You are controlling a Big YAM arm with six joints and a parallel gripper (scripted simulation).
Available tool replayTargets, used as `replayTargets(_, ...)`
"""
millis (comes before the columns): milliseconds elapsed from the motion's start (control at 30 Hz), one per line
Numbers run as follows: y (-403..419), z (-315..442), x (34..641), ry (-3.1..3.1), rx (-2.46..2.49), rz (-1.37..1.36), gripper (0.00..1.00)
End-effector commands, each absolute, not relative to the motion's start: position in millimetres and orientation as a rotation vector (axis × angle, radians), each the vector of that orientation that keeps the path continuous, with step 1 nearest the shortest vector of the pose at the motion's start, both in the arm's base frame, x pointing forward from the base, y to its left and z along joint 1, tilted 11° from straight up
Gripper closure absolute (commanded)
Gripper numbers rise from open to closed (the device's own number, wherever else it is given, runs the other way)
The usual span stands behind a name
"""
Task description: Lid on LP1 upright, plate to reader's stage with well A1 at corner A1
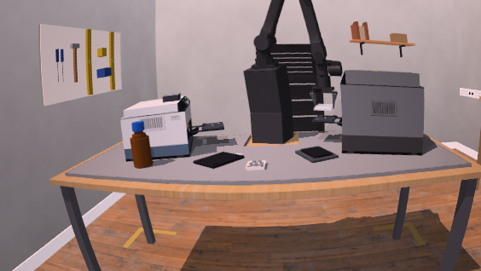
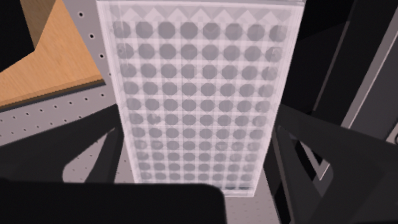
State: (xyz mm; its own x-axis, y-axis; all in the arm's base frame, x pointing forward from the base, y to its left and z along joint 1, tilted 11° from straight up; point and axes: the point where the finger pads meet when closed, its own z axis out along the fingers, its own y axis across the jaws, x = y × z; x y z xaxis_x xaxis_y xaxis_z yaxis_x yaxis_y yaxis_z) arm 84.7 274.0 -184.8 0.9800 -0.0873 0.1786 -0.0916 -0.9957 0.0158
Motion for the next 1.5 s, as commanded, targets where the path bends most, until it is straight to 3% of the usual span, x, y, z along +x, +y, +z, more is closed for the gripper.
replayTargets(0, 282, -184, 90, -0.142, 3.124, 0.287, 0.14)
replayTargets(1467, 278, -202, 90, -0.140, 3.115, 0.285, 0.14)
